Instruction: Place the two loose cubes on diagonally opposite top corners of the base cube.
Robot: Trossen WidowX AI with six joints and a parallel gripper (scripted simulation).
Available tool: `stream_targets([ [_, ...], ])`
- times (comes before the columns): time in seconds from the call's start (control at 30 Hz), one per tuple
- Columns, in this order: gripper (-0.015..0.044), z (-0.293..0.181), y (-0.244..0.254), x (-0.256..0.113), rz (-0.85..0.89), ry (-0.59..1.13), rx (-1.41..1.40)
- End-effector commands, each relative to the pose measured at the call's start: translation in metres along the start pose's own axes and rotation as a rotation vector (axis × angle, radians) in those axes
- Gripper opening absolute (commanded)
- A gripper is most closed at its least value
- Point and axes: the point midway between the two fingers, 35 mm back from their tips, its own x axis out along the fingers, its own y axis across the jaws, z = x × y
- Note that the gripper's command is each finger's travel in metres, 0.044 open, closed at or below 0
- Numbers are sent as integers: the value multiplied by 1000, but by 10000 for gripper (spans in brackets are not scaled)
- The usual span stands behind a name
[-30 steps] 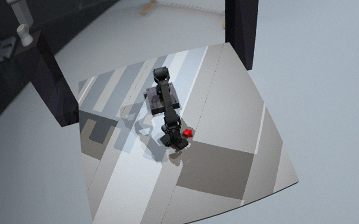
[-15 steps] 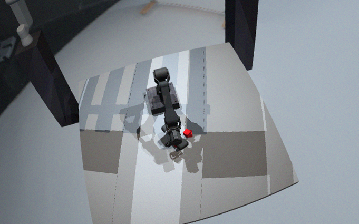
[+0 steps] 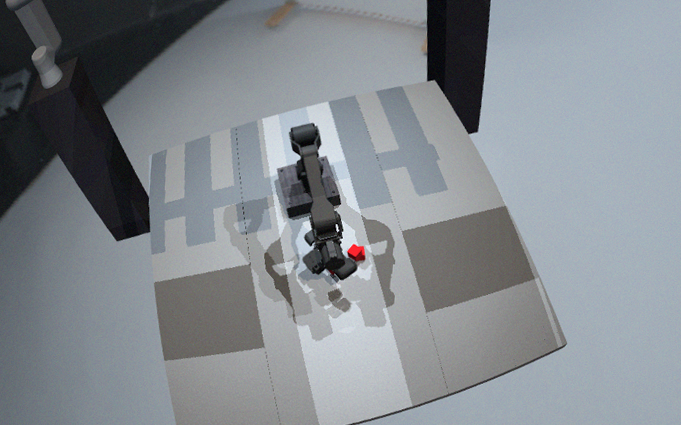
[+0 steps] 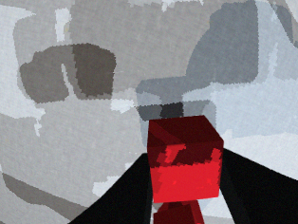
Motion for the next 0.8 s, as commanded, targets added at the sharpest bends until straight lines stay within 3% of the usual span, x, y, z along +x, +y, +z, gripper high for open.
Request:
stream_targets([
  [0.0,105,1,1,-15,4,-2,-5],
  [0.53,105,-2,-4,-66,4,-2,-5],
  [0.77,105,-10,-3,-67,4,-2,-23],
])
